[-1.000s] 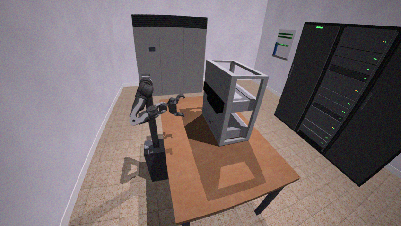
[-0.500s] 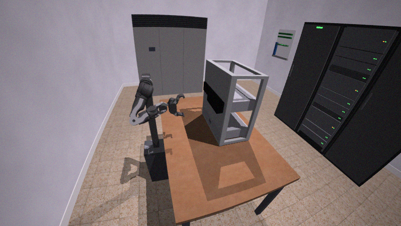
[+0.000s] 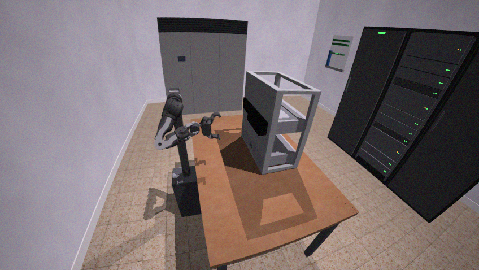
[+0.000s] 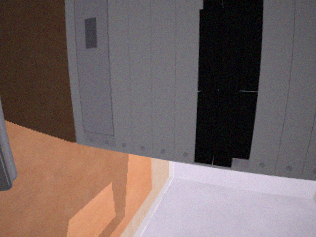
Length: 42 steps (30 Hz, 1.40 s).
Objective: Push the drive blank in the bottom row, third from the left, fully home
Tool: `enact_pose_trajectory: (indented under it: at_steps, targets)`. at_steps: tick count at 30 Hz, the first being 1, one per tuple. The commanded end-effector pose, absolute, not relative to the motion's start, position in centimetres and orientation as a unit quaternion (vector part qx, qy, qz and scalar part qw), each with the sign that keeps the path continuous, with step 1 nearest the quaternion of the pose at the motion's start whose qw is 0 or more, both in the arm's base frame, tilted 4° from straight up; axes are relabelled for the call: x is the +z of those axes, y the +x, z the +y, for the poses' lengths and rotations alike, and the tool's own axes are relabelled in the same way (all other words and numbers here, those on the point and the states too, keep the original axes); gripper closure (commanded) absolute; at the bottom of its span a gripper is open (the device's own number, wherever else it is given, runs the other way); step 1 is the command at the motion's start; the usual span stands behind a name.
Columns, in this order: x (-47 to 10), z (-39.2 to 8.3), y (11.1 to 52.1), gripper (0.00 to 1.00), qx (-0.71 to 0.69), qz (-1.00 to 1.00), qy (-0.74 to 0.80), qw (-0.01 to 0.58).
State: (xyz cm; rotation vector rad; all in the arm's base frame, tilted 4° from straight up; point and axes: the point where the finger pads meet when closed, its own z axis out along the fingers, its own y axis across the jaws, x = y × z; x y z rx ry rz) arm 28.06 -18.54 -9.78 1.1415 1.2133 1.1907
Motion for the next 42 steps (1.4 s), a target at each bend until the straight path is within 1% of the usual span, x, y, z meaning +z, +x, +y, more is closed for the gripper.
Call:
enact_pose_trajectory:
  at_steps: [1, 16, 27, 29, 42]
  targets:
    - [-9.4, -18.6, 28.0, 0.00, 0.499, 0.502, 0.472, 0.524]
    - [-8.9, -19.0, 29.6, 0.00, 0.498, 0.503, 0.474, 0.525]
    - [-7.6, -19.8, 33.0, 0.00, 0.498, 0.502, 0.473, 0.526]
    - [-7.6, -19.8, 33.0, 0.00, 0.498, 0.502, 0.473, 0.526]
    - [-5.9, -20.8, 37.5, 0.00, 0.498, 0.502, 0.473, 0.526]
